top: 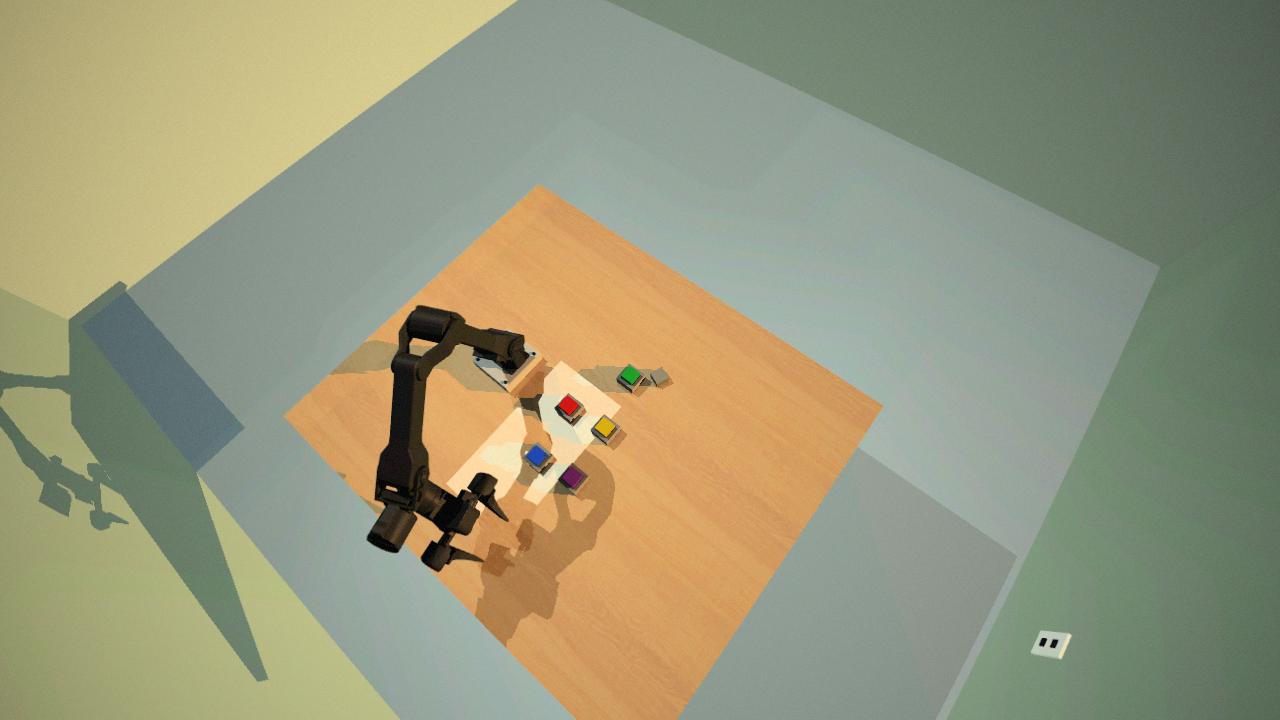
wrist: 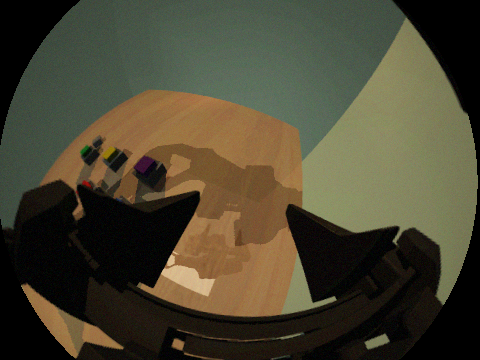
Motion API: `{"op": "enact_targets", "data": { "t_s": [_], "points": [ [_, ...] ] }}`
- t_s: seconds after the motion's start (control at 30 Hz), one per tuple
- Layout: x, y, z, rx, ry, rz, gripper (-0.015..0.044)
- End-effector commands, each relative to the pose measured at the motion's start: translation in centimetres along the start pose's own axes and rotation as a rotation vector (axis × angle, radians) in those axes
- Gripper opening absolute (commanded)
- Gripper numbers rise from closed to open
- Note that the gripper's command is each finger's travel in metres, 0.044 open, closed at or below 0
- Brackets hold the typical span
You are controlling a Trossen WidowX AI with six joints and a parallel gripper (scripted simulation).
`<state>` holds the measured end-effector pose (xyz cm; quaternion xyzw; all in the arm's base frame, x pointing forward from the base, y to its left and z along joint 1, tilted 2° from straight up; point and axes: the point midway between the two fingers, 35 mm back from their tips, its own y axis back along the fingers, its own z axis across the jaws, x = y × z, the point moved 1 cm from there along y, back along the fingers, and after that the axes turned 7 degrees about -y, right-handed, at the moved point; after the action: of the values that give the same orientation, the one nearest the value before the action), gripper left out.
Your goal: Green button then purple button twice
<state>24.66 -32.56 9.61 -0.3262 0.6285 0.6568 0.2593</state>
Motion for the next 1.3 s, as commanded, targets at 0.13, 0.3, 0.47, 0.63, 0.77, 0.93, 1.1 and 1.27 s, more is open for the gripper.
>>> {"op": "enact_targets", "data": {
  "t_s": [0.13, 0.3, 0.47, 0.63, 0.77, 0.93, 1.1, 1.27],
  "points": [
    [-5.8, -5.5, 9.0, -0.169, -0.157, 0.197, 0.04],
    [-8.0, -7.4, 15.1, -0.223, -0.224, 0.331, 0.04],
    [-9.4, -8.3, 21.3, -0.239, -0.27, 0.469, 0.04],
    [-10.1, -8.1, 27.4, -0.218, -0.297, 0.597, 0.04],
    [-10.2, -7.3, 32.0, -0.178, -0.306, 0.687, 0.04],
    [-9.7, -5.6, 37.3, -0.105, -0.302, 0.774, 0.04],
    [-8.8, -3.3, 41.8, -0.014, -0.286, 0.826, 0.04],
    [-8.0, -1.1, 44.8, 0.061, -0.268, 0.839, 0.04]
  ]
}}
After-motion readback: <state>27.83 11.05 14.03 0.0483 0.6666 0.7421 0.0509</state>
